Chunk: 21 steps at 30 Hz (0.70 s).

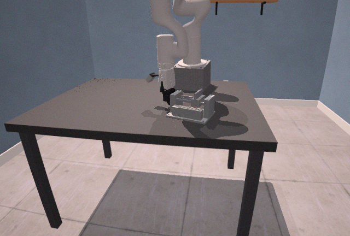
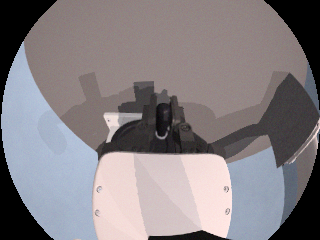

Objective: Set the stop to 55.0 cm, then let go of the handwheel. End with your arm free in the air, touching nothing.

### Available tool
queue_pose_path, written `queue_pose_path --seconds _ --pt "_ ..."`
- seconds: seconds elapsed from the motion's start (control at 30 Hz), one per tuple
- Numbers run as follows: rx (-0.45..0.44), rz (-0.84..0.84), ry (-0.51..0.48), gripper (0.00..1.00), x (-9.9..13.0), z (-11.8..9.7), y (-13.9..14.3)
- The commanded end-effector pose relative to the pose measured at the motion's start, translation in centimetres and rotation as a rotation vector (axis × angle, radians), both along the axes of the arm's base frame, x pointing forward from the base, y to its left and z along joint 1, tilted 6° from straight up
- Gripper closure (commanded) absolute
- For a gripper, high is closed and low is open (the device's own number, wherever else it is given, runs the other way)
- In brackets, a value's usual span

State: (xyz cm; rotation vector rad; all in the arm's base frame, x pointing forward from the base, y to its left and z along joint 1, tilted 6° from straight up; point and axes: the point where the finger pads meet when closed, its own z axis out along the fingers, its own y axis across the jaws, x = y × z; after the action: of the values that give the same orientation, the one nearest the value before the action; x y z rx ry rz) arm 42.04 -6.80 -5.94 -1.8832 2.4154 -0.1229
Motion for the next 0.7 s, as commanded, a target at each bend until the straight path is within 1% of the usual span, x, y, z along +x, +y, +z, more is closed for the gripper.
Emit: queue_pose_path --seconds 0.0,0.67 --pt "0.0 0.0 0.0 0.94 -0.4 0.6 0.1" --pt "0.0 0.0 0.0 0.94 -0.7 2.5 0.1"
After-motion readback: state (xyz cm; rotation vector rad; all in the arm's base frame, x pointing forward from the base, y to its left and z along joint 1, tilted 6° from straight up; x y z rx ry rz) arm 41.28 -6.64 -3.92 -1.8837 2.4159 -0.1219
